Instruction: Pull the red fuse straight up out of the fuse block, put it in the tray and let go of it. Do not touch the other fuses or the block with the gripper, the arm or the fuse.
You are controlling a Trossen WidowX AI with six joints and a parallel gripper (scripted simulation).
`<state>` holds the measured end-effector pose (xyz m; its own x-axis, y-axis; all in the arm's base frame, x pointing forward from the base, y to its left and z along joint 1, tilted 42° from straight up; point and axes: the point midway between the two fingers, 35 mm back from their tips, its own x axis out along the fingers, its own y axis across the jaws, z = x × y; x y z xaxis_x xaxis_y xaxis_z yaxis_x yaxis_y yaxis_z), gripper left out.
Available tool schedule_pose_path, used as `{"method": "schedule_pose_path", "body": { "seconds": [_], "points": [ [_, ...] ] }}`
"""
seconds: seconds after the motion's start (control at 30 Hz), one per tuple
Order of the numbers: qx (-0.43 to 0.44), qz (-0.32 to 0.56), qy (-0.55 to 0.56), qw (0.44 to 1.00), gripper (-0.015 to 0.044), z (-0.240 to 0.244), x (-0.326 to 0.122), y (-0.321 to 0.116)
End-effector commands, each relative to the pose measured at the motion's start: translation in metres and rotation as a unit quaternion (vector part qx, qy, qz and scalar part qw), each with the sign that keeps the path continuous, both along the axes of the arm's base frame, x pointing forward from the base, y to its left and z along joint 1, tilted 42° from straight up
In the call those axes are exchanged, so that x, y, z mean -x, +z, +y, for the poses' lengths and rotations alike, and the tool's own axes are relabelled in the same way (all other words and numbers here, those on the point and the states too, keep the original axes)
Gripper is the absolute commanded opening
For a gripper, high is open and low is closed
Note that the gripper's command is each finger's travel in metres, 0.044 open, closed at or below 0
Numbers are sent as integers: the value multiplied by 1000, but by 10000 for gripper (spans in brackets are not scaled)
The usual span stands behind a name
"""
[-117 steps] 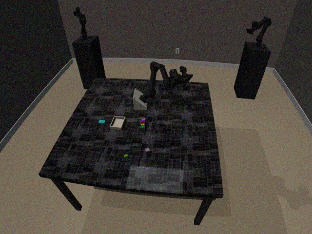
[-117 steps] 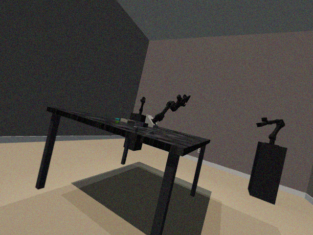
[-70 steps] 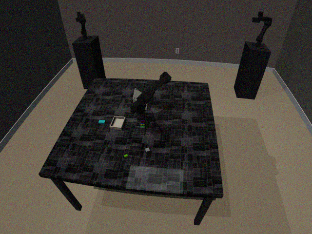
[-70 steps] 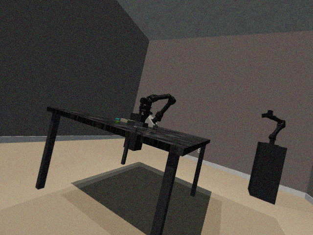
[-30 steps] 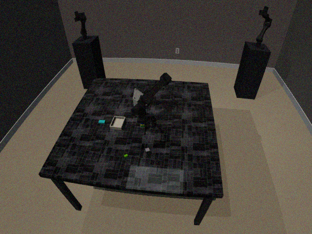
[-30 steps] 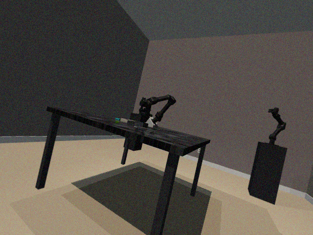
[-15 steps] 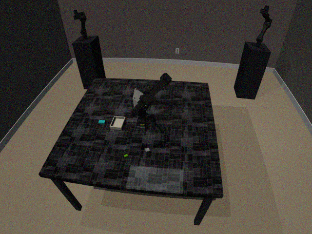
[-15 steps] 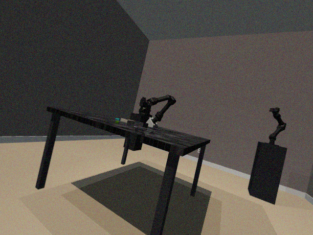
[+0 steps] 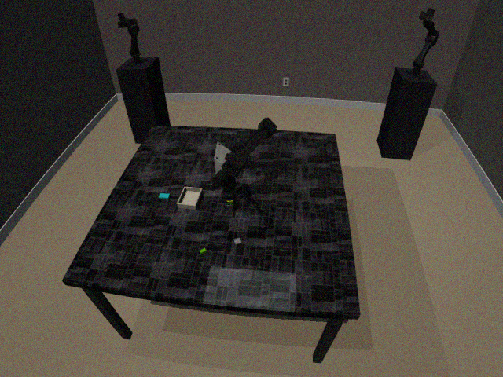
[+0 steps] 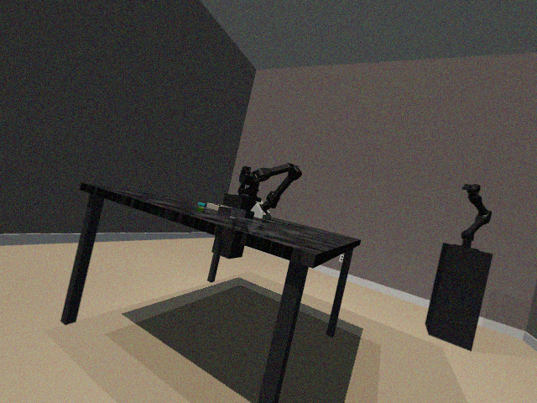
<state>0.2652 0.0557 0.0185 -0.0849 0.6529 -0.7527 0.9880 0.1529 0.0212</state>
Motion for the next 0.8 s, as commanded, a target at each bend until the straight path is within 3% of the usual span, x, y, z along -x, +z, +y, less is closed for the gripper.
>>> {"method": "schedule_pose_path", "body": {
  "seconds": [0.0, 0.77],
  "points": [
    [0, 0, 0, 1000, 0, 0, 0, 0],
    [0, 0, 0, 1000, 0, -6, -1, 7]
  ]
}}
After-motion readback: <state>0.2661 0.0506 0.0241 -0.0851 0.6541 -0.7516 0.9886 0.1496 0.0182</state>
